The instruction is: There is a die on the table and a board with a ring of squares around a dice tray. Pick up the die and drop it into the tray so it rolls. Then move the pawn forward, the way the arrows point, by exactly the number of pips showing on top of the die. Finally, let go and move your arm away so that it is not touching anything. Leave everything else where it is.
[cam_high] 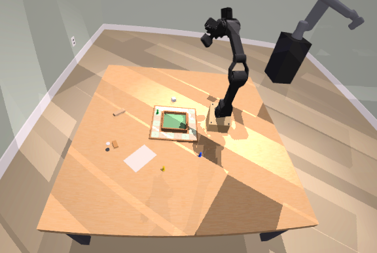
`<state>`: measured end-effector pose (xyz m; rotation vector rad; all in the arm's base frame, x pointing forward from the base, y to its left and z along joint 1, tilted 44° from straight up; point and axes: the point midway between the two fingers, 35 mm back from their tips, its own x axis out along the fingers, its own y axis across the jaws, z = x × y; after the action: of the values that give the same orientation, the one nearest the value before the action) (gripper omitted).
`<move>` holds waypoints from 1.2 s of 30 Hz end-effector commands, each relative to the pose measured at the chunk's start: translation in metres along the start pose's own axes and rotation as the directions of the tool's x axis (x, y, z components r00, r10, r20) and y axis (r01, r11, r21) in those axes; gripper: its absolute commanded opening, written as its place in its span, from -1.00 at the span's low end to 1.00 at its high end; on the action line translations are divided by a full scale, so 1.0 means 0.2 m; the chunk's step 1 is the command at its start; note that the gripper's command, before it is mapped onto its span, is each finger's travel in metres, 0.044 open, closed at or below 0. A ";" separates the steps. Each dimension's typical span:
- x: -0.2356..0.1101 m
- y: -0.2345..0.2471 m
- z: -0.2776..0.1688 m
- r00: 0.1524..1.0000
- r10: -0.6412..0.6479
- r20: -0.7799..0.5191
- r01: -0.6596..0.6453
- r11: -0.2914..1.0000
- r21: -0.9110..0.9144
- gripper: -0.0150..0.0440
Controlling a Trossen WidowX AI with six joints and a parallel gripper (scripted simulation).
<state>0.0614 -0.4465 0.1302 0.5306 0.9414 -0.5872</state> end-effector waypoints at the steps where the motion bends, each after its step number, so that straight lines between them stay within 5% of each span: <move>1: 0.31 0.18 -0.01 0.988 0.127 -0.088 -0.137 0.983 -0.124 0.44; 9: 0.87 0.60 -0.19 0.895 0.326 -0.306 -0.418 0.851 -0.317 0.44; 18: 1.30 1.13 -0.62 0.689 0.445 -0.572 -0.709 0.576 -0.407 0.44; 24: 1.44 1.41 -0.95 0.537 0.454 -0.711 -0.838 0.386 -0.386 0.44; 36: 1.46 1.44 -1.03 0.532 0.454 -0.714 -0.841 0.380 -0.385 0.44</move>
<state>0.2674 -0.1782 -0.1696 0.2983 1.2298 0.7560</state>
